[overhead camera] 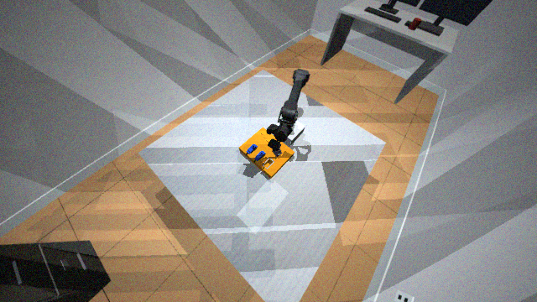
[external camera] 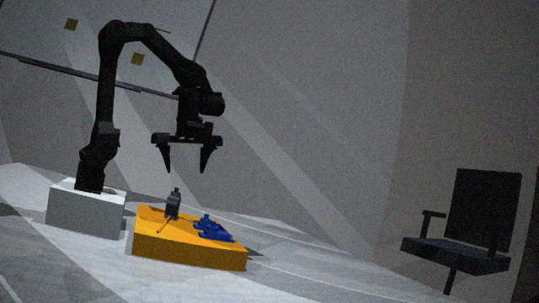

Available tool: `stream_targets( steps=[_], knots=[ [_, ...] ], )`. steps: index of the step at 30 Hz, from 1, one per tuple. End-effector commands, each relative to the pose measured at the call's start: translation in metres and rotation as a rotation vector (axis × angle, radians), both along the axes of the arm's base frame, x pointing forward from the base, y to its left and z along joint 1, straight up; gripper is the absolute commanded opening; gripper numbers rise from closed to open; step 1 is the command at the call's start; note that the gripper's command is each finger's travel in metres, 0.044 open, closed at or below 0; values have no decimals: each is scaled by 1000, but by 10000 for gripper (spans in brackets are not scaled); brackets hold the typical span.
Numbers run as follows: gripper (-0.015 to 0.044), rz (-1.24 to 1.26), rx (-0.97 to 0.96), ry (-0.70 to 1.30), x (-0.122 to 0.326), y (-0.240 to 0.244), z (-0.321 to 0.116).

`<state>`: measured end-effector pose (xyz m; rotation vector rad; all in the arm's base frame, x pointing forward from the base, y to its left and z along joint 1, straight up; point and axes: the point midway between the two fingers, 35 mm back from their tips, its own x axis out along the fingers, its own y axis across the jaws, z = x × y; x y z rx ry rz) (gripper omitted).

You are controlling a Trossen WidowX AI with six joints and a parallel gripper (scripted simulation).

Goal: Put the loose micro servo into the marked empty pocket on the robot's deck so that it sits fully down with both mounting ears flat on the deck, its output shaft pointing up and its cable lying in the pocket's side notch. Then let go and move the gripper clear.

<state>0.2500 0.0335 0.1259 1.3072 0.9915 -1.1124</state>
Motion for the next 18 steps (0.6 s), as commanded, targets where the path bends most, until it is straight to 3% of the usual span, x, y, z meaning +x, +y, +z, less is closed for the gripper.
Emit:
stream_targets(
  steps=[1,10,18],
  knots=[
    [440,-113,33,53,-5,-5,-10],
    [440,-389,94,166,-16,-18,-29],
    [440,-410,99,175,-17,-19,-36]
  ],
)
